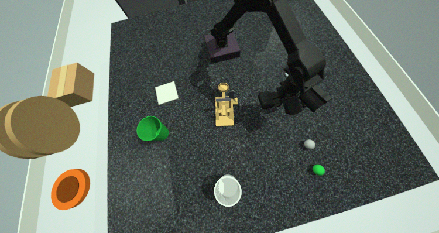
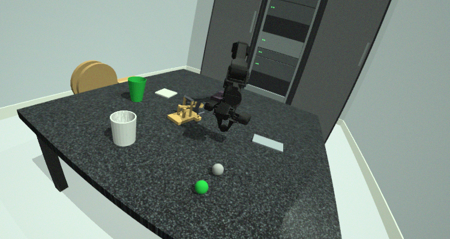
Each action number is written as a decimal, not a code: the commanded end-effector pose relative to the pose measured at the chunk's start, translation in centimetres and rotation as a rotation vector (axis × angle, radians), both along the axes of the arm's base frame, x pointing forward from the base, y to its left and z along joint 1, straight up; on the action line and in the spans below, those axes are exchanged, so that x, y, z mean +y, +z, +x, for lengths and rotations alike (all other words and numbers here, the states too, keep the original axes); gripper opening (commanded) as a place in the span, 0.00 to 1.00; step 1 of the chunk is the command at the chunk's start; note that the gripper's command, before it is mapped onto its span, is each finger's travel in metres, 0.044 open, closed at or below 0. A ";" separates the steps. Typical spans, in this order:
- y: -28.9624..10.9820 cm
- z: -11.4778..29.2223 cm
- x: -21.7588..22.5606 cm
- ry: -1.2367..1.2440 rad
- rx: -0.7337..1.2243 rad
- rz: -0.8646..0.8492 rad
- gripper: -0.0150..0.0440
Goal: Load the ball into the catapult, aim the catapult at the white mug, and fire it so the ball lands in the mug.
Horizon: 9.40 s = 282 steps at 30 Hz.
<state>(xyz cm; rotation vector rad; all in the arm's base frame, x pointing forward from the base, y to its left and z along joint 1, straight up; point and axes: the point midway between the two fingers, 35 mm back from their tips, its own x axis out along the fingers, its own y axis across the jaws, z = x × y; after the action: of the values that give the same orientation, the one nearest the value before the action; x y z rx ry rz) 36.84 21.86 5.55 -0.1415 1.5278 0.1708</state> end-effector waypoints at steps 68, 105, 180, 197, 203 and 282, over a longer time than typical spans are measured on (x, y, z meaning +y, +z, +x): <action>1.1 -9.2 -22.7 -0.225 0.358 -0.046 0.25; 10.4 -3.0 -23.1 -0.249 0.025 -0.023 1.00; 19.7 19.6 -22.6 -0.245 -0.762 -0.006 0.25; 12.8 13.1 -17.3 0.087 -0.439 -0.209 0.25; 10.9 10.3 -16.0 0.220 -0.324 -0.278 0.25; 0.7 -9.2 -15.3 1.258 0.532 -0.691 0.25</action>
<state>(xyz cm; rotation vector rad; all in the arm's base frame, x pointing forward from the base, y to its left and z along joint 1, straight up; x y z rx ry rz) 27.64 6.71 6.76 -1.7128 1.7559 0.7023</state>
